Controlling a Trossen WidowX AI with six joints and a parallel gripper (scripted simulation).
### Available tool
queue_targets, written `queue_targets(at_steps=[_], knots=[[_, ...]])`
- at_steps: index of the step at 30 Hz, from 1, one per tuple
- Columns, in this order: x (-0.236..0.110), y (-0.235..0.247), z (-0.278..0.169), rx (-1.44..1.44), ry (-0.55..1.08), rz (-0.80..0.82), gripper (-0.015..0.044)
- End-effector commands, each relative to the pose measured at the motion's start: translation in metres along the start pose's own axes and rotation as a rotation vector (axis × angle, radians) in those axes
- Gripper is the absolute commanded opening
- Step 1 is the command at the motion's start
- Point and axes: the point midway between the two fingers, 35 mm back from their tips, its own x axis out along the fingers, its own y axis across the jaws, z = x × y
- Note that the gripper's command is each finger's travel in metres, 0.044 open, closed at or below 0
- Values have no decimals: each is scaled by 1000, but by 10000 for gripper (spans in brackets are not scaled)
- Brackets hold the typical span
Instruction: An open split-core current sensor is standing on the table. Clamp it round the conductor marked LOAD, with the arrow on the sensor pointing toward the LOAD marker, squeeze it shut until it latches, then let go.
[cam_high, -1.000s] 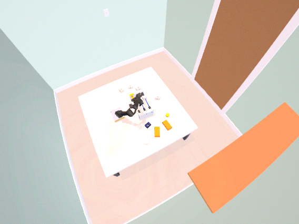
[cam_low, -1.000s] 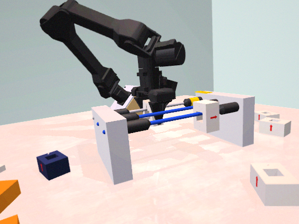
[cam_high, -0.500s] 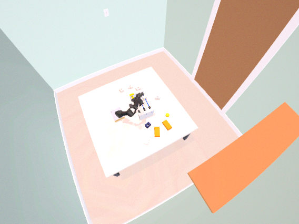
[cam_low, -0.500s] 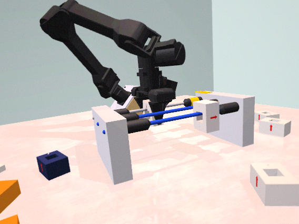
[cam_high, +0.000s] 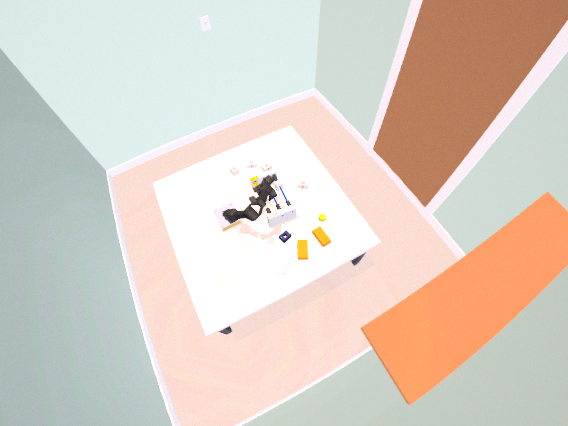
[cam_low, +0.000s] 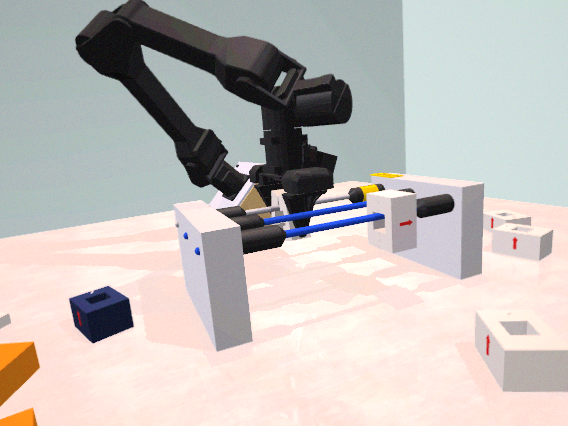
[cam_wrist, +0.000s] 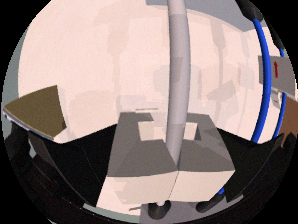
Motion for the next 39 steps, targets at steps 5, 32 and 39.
queue_targets(at_steps=[5, 32, 39], knots=[[0, 0, 0, 1, 0, 0, 0], [-3, 0, 0, -1, 1, 0, 0], [-13, 0, 0, -2, 4, 1, 0]])
